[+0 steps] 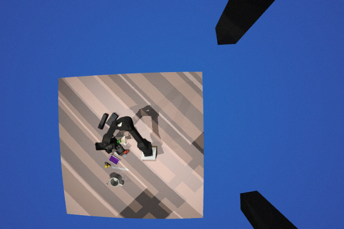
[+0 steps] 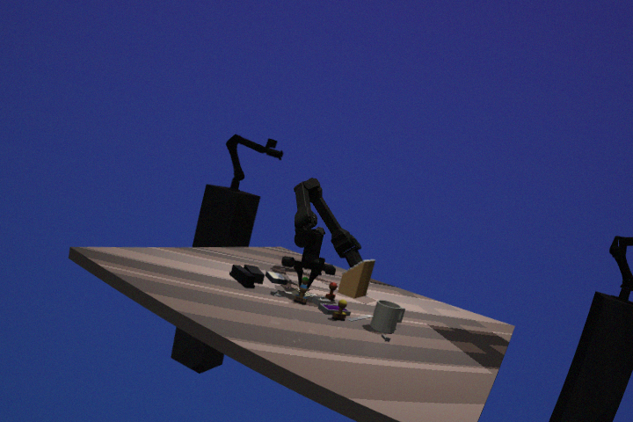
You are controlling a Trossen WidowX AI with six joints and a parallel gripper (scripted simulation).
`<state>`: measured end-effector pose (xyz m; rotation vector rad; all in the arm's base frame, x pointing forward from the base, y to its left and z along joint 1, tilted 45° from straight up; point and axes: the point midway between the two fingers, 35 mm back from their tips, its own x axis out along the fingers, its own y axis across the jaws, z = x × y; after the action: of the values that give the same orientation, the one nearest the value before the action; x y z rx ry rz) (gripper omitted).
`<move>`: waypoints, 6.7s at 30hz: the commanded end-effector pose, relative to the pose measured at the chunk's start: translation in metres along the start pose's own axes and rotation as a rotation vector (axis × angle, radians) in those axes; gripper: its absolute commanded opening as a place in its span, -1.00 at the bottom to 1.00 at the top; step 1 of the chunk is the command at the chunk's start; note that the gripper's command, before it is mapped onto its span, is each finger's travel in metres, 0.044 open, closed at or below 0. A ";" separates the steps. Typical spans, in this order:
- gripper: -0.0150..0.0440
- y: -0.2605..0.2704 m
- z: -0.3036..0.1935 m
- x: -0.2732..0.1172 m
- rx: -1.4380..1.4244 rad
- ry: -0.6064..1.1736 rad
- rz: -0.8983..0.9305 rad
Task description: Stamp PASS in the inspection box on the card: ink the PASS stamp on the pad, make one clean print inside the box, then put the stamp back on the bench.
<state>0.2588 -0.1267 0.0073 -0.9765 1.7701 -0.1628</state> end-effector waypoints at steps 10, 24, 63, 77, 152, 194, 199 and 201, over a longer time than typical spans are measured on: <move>-0.49 0.000 -0.001 0.003 -0.003 0.004 -0.004; -0.49 0.000 -0.001 0.004 -0.003 0.004 -0.004; -0.49 -0.001 -0.001 0.005 -0.003 0.004 -0.004; -0.49 0.000 -0.001 0.004 -0.003 0.004 -0.004; -0.49 0.085 0.059 -0.070 -0.008 -0.023 0.020; -0.49 0.185 0.086 -0.027 0.001 -0.006 0.006; -0.49 0.184 0.085 -0.019 0.001 -0.006 0.006; -0.49 0.184 0.085 -0.016 0.001 -0.005 0.006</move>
<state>0.2365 0.0388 -0.1125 -0.9608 1.7605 -0.1545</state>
